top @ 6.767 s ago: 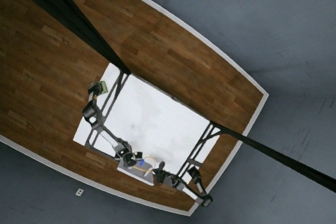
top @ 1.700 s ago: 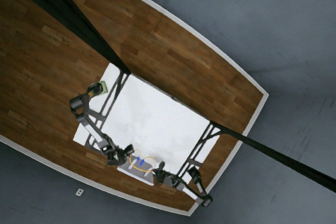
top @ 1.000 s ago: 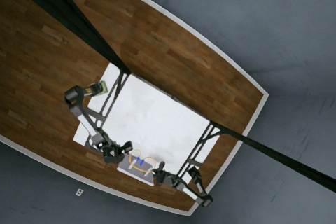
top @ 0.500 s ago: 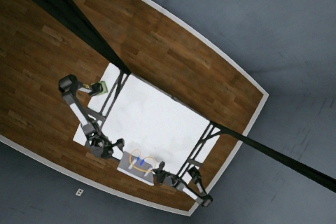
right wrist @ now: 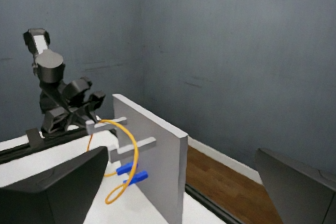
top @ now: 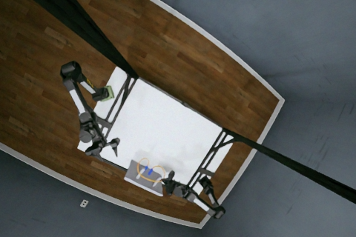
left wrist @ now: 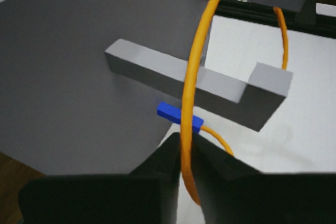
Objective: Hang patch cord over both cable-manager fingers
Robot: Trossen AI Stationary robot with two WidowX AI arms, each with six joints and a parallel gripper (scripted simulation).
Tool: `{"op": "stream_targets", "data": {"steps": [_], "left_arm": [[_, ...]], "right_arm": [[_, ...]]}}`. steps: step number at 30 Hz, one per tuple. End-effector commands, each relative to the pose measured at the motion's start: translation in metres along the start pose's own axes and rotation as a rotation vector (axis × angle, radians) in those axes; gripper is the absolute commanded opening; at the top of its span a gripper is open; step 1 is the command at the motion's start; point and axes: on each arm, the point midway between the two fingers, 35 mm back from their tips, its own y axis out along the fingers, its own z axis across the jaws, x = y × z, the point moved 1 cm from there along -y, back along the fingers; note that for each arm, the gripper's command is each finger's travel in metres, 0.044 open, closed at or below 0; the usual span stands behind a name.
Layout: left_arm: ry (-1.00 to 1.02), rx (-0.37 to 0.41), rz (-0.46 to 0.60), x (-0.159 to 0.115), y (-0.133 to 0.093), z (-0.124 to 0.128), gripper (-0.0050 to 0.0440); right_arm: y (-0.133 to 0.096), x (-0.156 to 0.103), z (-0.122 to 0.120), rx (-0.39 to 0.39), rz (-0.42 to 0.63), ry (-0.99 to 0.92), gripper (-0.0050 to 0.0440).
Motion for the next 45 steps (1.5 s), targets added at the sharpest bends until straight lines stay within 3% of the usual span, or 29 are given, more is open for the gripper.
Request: {"op": "stream_targets", "data": {"steps": [1,39,43,45], "left_arm": [[-0.013,-0.009,-0.027,0.011,-0.007,0.0,0.0025],[-0.017,-0.012,-0.036,0.006,-0.02,0.008,0.0025],[-0.012,-0.009,-0.026,0.003,-0.017,0.007,0.0121],[-0.012,-0.009,-0.026,0.003,-0.017,0.007,0.0121]], "right_arm": [[-0.027,0.004,-0.01,-0.018,-0.12,-0.002,0.044],[-0.032,0.007,-0.011,-0.025,-0.148,0.0,0.044],[-0.032,0.007,-0.011,-0.025,-0.148,0.0,0.044],[-0.032,0.007,-0.011,-0.025,-0.148,0.0,0.044]]}}
